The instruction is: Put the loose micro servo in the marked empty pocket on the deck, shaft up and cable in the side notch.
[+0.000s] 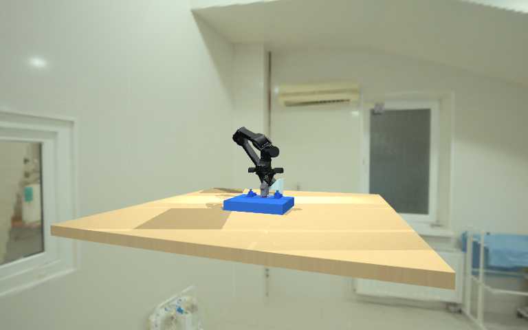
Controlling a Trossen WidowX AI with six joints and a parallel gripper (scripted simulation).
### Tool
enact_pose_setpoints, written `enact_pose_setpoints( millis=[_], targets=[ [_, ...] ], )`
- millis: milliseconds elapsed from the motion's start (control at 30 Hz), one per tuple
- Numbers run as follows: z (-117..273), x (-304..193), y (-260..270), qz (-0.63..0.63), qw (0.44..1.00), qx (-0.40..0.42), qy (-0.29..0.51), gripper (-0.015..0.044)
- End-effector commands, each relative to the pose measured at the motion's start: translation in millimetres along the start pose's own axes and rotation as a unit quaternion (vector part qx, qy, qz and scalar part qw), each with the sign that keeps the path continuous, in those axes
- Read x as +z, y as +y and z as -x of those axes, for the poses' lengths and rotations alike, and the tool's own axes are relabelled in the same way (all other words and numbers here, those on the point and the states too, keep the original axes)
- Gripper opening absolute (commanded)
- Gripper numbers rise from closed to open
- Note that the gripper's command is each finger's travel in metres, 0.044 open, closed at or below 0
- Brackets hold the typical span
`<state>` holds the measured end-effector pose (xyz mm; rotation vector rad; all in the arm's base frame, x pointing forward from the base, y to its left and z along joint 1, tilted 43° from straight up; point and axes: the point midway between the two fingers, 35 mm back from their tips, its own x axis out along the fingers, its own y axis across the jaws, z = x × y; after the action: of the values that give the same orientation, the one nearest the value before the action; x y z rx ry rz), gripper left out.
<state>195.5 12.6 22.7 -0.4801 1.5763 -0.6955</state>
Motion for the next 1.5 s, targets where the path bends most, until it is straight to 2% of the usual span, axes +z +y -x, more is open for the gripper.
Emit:
enact_pose_setpoints(
  millis=[0,1467],
  targets=[
    [0,1,0,0.002,1.000,0.000,-0.003,0.0000],
    [-41,1,0,0.002,1.000,-0.001,-0.003,0.0000]
  ],
)
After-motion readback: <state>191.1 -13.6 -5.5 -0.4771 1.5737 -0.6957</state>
